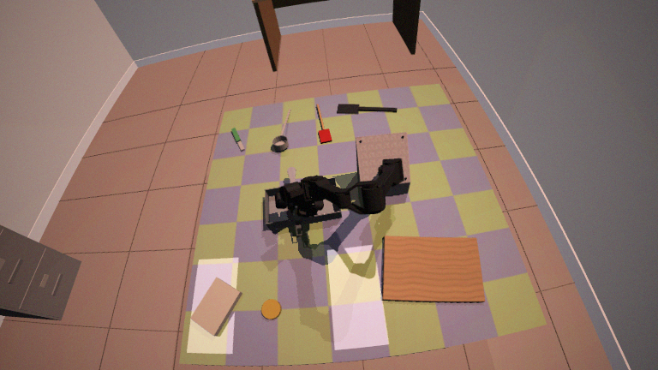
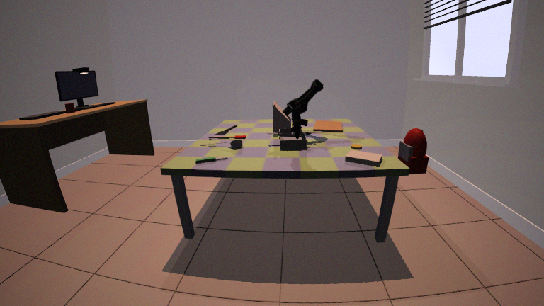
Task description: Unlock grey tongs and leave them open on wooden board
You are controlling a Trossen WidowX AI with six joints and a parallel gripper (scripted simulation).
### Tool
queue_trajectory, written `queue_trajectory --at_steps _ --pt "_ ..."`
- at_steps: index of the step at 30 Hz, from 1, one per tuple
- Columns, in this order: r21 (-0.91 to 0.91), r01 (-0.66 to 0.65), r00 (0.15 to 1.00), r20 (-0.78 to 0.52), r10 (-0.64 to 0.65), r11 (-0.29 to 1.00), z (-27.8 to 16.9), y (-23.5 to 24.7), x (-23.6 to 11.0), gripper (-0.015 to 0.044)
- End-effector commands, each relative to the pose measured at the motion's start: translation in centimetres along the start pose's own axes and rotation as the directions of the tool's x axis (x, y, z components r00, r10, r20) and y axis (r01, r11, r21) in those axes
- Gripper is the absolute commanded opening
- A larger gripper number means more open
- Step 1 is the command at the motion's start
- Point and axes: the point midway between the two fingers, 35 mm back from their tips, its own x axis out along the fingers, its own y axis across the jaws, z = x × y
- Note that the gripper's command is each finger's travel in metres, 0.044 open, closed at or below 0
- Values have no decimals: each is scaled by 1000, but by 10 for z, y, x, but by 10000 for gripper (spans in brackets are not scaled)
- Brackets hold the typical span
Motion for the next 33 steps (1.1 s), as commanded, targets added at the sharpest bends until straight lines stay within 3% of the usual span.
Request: queue_trajectory --at_steps 1,5,19,33 --pt "-10 19 1000 -1 -19 1000 0 -22 -27 -150" --pt "-9 22 1000 -2 -22 1000 1 -39 -63 -150" --pt "-4 12 1000 -4 -12 1000 0 -40 -62 -150" --pt "68 -129 991 -32 131 989 -5 -45 -54 -150"
